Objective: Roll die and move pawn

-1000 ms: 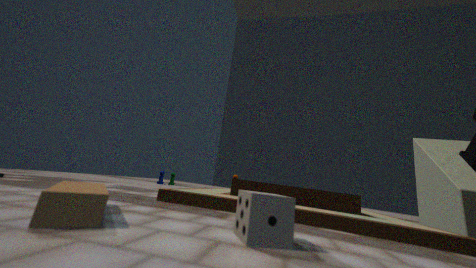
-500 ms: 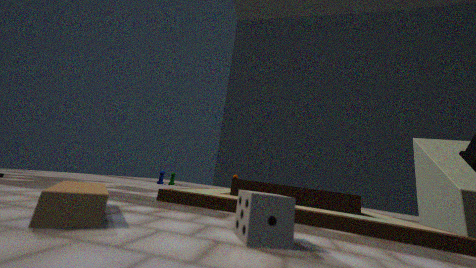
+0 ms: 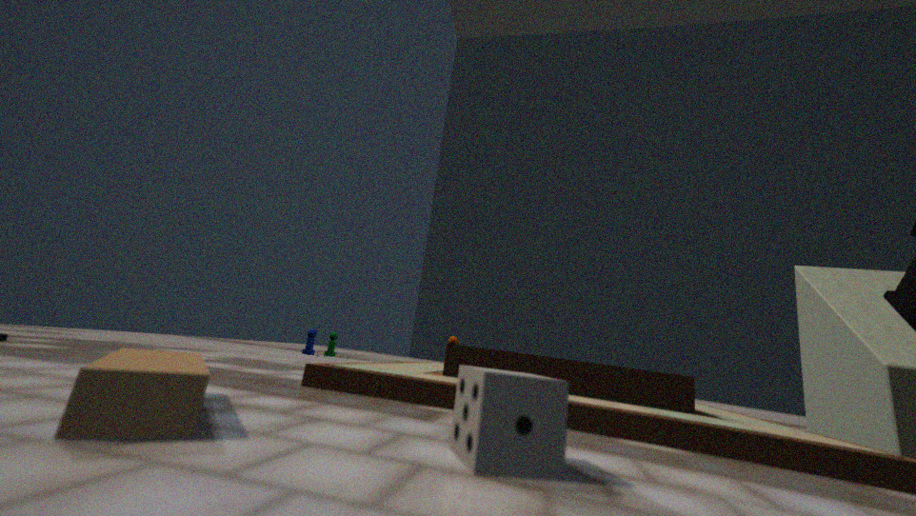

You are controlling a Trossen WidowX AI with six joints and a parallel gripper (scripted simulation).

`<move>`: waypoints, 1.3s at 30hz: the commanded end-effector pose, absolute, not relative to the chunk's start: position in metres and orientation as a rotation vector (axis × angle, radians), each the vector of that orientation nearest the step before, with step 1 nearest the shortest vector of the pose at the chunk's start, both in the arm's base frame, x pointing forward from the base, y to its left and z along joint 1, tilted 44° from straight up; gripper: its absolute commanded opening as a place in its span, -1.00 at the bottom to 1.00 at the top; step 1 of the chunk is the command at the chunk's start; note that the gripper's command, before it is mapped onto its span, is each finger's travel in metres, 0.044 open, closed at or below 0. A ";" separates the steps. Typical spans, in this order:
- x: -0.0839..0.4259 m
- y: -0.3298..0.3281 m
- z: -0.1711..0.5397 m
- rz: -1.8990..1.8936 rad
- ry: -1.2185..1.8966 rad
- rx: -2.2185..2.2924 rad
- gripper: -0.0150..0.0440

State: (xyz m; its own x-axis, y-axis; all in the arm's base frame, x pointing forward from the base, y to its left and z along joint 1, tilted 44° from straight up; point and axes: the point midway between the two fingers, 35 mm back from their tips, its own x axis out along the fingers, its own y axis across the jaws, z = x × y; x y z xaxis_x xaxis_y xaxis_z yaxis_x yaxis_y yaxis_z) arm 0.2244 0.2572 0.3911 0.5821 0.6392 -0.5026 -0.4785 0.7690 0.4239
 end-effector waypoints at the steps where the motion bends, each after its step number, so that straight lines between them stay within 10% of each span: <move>1: 0.247 0.256 0.321 0.719 0.861 0.098 0.44; 12: 0.263 0.209 0.172 1.018 1.256 0.108 0.44; 39: 0.258 0.231 0.148 1.033 1.264 0.122 0.44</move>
